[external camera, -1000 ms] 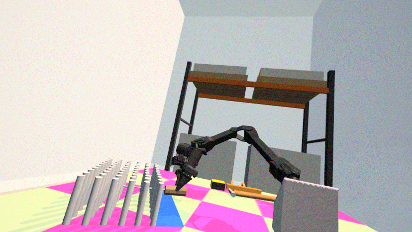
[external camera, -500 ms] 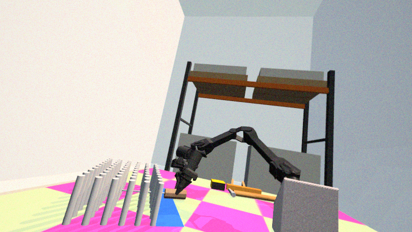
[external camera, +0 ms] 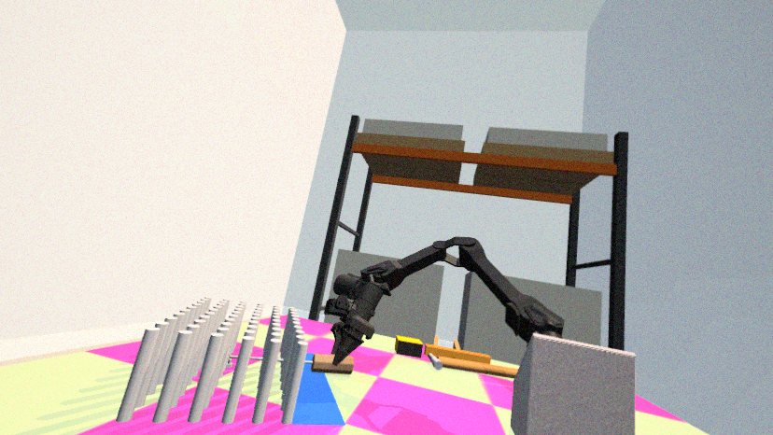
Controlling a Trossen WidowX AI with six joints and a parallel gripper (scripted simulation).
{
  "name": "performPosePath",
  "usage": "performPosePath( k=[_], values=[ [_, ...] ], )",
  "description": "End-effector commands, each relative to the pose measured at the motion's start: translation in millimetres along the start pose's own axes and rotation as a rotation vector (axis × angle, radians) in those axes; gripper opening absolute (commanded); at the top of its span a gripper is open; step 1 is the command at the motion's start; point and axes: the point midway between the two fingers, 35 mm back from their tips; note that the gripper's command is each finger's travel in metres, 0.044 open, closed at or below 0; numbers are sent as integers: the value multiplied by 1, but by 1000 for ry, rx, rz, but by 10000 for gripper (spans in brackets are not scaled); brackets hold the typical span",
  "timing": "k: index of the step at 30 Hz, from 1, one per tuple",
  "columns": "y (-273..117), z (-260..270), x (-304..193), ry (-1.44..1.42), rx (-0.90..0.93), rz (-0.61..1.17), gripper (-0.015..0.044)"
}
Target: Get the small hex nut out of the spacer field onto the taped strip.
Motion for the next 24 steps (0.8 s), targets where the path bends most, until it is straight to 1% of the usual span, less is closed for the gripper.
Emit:
performPosePath(
  k=[1, 24],
  values=[
    [-1, 0, -2, -3, 4, -5, 0],
    [-7, -2, -15, -3, 4, -4, 0]
  ],
)
Point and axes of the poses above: the point midway between the two fingers, 35 mm back from their tips, its own y axis out along the fingers, its own z axis across the jaws, x = y × z, and after that the axes turned 10 degrees about y, right-handed
